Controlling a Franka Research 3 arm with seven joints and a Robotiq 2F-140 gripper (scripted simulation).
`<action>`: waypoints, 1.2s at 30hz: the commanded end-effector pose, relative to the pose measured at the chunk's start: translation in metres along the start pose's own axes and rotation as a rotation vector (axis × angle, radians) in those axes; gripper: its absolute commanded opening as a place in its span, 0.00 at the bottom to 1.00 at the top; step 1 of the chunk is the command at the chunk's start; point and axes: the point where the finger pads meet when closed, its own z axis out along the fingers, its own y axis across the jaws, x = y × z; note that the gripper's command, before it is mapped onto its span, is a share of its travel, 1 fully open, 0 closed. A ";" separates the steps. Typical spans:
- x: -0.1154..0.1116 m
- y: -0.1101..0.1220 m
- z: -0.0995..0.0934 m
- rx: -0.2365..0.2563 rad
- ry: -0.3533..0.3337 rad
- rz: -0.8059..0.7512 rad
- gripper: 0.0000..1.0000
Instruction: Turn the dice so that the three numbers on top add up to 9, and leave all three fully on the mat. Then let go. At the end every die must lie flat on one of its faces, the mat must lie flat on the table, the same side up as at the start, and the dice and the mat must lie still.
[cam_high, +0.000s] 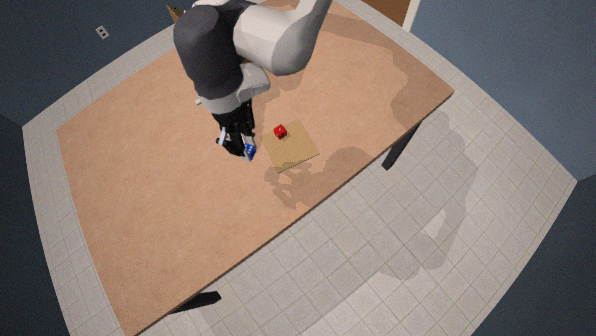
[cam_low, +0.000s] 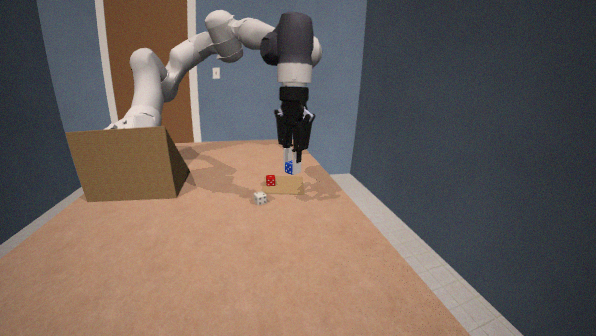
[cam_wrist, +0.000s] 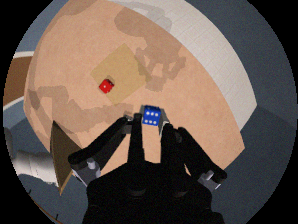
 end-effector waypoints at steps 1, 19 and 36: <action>-0.001 -0.005 0.001 0.016 -0.004 0.011 0.16; 0.002 -0.008 0.001 0.017 0.000 -0.181 0.16; 0.006 -0.013 0.001 0.018 0.006 -0.475 0.16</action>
